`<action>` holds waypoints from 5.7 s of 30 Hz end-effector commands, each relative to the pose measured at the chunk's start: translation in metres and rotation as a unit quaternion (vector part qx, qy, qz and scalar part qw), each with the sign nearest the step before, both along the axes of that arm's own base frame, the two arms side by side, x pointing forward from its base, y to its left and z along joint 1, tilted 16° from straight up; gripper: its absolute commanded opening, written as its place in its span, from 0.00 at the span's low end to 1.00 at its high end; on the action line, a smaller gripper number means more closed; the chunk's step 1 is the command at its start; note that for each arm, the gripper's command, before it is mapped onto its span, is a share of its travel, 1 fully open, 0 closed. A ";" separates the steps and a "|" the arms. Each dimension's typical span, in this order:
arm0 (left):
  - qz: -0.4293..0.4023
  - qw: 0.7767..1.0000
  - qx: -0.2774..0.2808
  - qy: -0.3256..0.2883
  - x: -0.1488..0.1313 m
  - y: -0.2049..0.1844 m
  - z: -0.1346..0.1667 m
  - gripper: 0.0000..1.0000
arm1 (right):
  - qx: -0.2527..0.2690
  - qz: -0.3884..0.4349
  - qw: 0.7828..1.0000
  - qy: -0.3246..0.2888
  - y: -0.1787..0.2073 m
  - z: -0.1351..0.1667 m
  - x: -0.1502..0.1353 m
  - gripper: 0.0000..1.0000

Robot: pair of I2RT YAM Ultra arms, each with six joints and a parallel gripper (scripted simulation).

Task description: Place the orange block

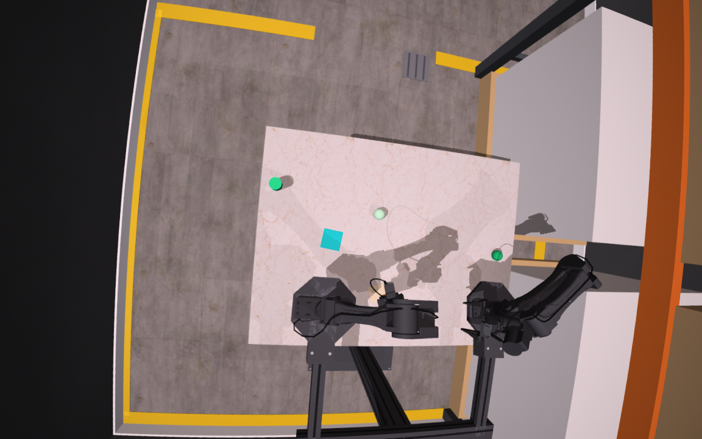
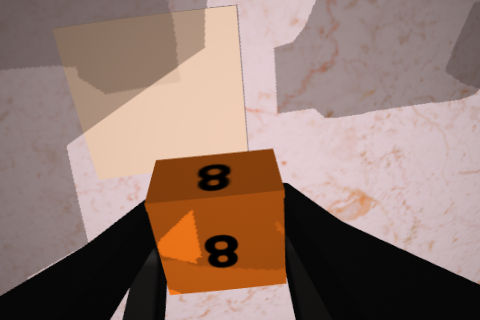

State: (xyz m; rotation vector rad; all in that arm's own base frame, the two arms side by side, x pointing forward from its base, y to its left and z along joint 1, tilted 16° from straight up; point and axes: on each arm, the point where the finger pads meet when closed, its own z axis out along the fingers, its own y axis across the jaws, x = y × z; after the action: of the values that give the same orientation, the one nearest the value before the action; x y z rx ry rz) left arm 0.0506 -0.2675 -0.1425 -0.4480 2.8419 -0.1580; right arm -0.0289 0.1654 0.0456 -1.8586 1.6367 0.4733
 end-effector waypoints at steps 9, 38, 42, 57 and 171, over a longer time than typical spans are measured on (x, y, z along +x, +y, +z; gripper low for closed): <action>-0.061 0.998 0.010 -0.003 0.050 0.053 0.013 0.27 | 0.110 0.018 0.990 0.091 0.077 0.048 -0.047 1.00; -0.048 0.999 0.012 0.014 0.155 0.159 0.034 0.27 | 0.476 -0.027 0.874 0.092 0.180 0.243 0.024 1.00; -0.039 0.999 0.009 0.012 0.170 0.174 0.037 0.27 | 0.456 -0.045 0.887 0.059 0.204 0.219 0.045 1.00; -0.101 0.993 0.053 -0.005 0.208 0.229 0.047 0.27 | 0.294 -0.101 0.950 -0.012 0.250 0.053 0.121 1.00; -0.202 0.973 0.108 0.009 0.201 0.244 0.021 0.90 | 0.182 -0.122 0.975 -0.017 0.230 -0.048 0.139 1.00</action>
State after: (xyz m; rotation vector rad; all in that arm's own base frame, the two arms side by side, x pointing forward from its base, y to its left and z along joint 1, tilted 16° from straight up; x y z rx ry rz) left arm 0.2681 -0.0235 -0.1256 0.1721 2.8543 0.0647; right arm 0.1109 0.3889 -0.0103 -1.3831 1.6244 0.5662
